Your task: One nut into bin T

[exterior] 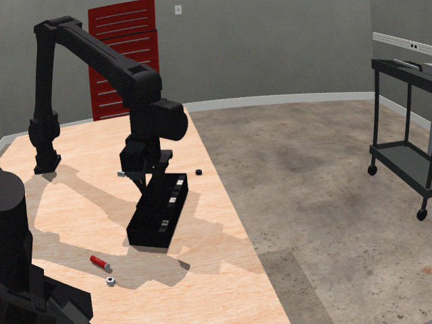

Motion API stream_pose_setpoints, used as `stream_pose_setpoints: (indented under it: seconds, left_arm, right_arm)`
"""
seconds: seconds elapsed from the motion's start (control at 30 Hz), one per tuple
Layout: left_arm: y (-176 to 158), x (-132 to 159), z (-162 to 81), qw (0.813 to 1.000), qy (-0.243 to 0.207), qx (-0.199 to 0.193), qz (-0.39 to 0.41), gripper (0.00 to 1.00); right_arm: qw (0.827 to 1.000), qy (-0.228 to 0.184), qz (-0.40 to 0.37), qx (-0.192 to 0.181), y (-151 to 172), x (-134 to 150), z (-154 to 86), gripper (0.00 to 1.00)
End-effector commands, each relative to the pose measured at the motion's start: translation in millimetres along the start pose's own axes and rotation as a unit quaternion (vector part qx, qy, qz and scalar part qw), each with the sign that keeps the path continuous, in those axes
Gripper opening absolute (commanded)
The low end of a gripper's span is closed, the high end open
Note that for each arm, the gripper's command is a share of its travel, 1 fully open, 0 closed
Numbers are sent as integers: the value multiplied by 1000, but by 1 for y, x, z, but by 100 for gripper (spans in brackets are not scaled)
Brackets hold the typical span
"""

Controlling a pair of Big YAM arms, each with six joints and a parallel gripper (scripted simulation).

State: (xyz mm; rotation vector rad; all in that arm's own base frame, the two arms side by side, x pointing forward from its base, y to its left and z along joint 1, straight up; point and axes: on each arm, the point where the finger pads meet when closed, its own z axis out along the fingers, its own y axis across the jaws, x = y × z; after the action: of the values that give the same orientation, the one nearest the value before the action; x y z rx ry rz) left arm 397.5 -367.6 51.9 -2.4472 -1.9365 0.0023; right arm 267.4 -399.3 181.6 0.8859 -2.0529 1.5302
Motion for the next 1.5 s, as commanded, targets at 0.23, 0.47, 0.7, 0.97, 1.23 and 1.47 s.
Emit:
stream_pose_setpoints:
  seconds: [0.23, 0.47, 0.7, 0.97, 1.23, 1.47]
  left_arm:
    - [24, -19, -29, 999, -17, -27, 1, 30]
    - [25, -20, -25, 1000, -16, -23, 1, 30]
    - [25, -20, -26, 1000, -16, -24, 1, 30]
    - [26, -20, -27, 1000, -16, -25, 0, 30]
    - [27, -21, -30, 1000, -17, -26, 0, 30]
    - [26, -21, -69, 999, -26, -41, 0, 30]
  right_arm:
    - [1000, 7, 6, -2, -1, 7, 3, 100]
    - [1000, 7, 6, -2, -1, 7, 3, 100]
    - [1000, 7, 6, -2, -1, 7, 3, 100]
    - [1000, 7, 6, -2, -1, 7, 3, 100]
    - [1000, 7, 6, -2, -1, 7, 3, 100]
    - [1000, 7, 6, -2, -1, 7, 3, 100]
